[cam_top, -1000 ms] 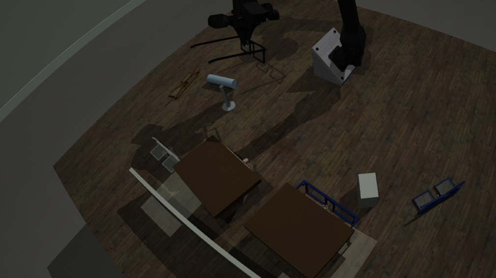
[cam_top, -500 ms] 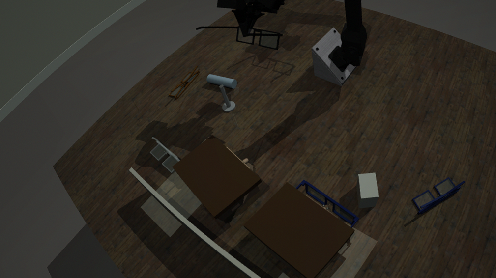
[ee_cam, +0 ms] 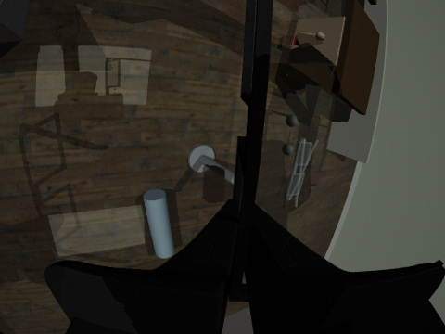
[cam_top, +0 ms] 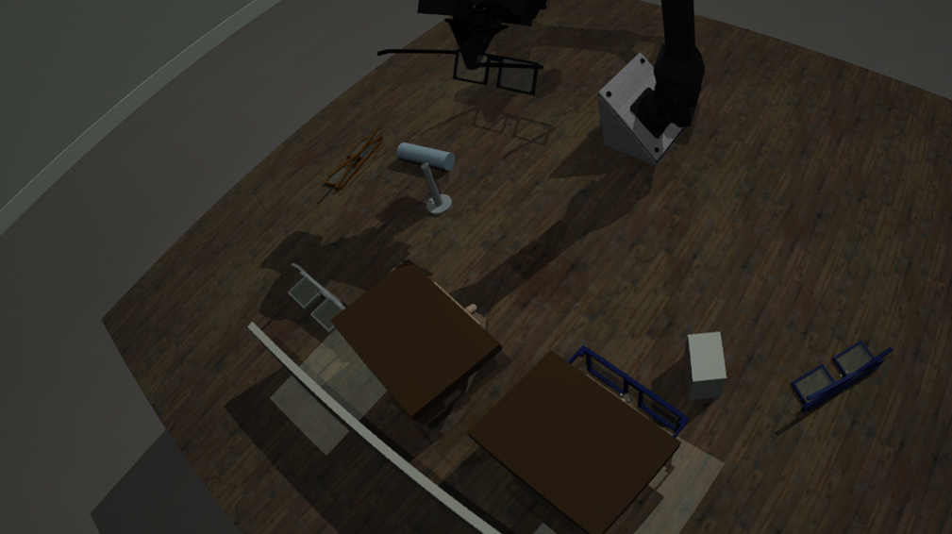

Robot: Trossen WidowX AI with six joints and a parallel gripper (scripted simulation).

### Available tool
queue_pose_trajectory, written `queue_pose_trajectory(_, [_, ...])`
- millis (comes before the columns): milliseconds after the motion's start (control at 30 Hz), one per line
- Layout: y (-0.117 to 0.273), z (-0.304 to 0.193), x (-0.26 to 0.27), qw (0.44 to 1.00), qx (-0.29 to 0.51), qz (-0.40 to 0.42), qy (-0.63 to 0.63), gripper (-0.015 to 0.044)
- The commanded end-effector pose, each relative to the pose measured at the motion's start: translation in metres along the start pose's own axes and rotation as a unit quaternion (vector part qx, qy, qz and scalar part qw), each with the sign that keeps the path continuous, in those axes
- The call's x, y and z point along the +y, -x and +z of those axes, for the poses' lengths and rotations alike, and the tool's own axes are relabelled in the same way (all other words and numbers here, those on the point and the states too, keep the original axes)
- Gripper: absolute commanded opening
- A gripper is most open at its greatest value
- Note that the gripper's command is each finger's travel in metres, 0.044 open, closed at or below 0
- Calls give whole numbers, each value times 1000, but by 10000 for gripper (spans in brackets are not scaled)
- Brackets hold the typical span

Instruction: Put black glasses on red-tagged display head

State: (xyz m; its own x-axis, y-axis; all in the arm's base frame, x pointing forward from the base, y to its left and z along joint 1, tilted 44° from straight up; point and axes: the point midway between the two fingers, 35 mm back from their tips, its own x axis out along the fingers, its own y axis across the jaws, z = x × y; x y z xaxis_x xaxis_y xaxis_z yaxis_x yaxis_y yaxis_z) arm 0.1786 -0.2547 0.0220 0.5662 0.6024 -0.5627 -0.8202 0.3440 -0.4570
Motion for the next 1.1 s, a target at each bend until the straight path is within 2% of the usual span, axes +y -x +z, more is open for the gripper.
queue_pose_trajectory(0, [0,0,0,1000,1,2,-2,0])
queue_pose_trajectory(400, [-3,3,-2,1000,-1,9,-6,0])
queue_pose_trajectory(1067, [-68,74,-34,985,-8,156,-74,0])
